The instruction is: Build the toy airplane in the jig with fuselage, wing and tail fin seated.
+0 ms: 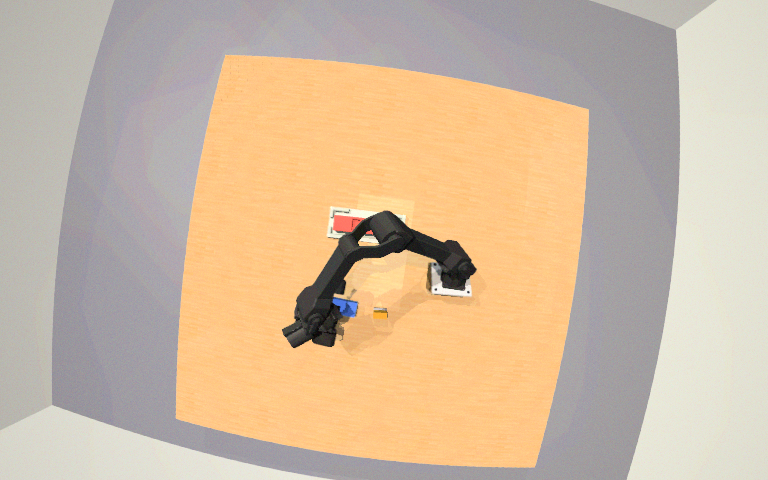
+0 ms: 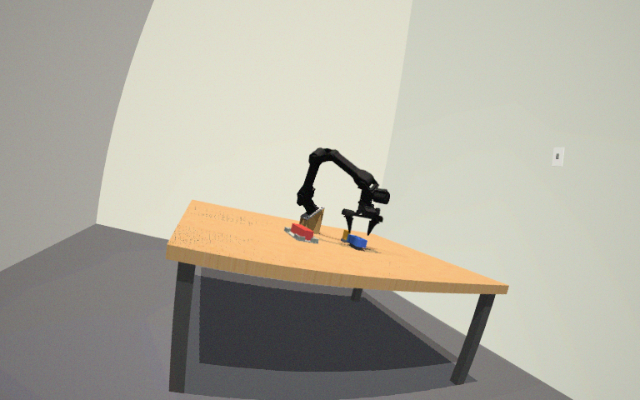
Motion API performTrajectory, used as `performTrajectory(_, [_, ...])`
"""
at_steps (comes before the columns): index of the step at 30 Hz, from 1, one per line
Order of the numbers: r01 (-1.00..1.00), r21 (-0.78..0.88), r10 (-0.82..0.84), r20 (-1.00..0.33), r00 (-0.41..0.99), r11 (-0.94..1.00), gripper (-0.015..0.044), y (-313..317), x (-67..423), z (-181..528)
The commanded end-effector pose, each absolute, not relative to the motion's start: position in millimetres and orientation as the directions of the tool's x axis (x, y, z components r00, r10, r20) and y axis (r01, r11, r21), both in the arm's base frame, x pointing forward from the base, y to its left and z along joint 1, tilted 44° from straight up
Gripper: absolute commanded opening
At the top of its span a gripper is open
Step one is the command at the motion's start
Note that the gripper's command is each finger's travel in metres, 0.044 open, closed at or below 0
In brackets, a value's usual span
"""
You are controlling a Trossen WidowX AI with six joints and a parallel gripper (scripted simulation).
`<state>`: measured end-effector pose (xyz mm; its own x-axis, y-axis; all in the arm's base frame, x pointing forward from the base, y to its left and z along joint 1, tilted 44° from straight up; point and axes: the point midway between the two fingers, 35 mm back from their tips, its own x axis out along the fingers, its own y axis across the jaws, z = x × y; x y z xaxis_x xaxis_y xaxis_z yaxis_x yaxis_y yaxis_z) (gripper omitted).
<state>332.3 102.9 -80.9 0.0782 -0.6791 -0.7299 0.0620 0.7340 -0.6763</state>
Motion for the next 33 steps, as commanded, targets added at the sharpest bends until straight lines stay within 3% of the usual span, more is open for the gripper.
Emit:
performTrajectory(1, [0.053, -0.685, -0.687, -0.724, 0.071, 0.727, 0.044, 96, 330, -87])
performTrajectory(22, [0.053, -0.686, -0.688, -0.722, 0.071, 0.725, 0.044, 74, 332, -110])
performTrajectory(31, [0.053, -0.686, -0.688, -0.722, 0.071, 0.725, 0.0204, 74, 332, -110])
performTrajectory(33, [0.053, -0.686, -0.688, -0.722, 0.071, 0.725, 0.019, 74, 332, -110])
